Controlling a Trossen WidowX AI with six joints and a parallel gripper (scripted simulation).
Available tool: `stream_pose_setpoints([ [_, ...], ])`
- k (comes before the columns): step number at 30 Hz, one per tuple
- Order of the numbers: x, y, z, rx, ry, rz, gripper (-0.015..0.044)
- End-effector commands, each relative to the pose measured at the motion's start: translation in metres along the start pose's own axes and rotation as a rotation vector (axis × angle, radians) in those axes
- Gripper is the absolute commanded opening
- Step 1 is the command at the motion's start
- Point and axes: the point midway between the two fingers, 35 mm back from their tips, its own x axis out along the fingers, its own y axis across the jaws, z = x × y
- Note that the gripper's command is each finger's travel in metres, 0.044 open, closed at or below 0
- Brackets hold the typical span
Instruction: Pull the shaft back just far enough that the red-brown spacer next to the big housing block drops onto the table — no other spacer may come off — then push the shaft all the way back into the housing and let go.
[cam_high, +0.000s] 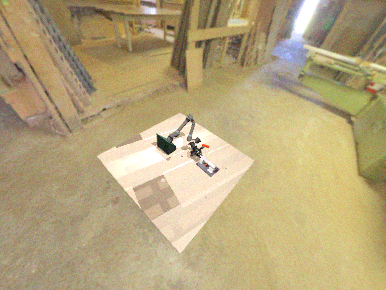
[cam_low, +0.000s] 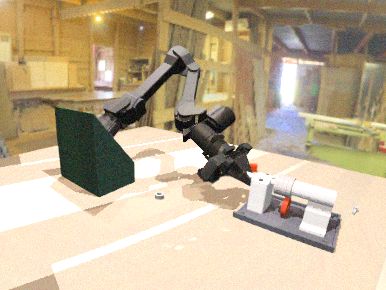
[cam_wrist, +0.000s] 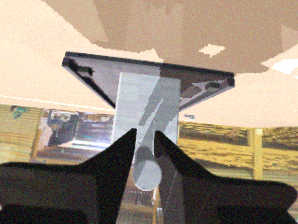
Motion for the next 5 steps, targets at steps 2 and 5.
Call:
stream_pose_setpoints([
  [2, -0.0001, -0.0001, 0.0001, 0.000, 0.000, 0.000, 0.0184],
  [5, -0.0001, -0.0001, 0.0001, 0.000, 0.000, 0.000, 0.0263],
])
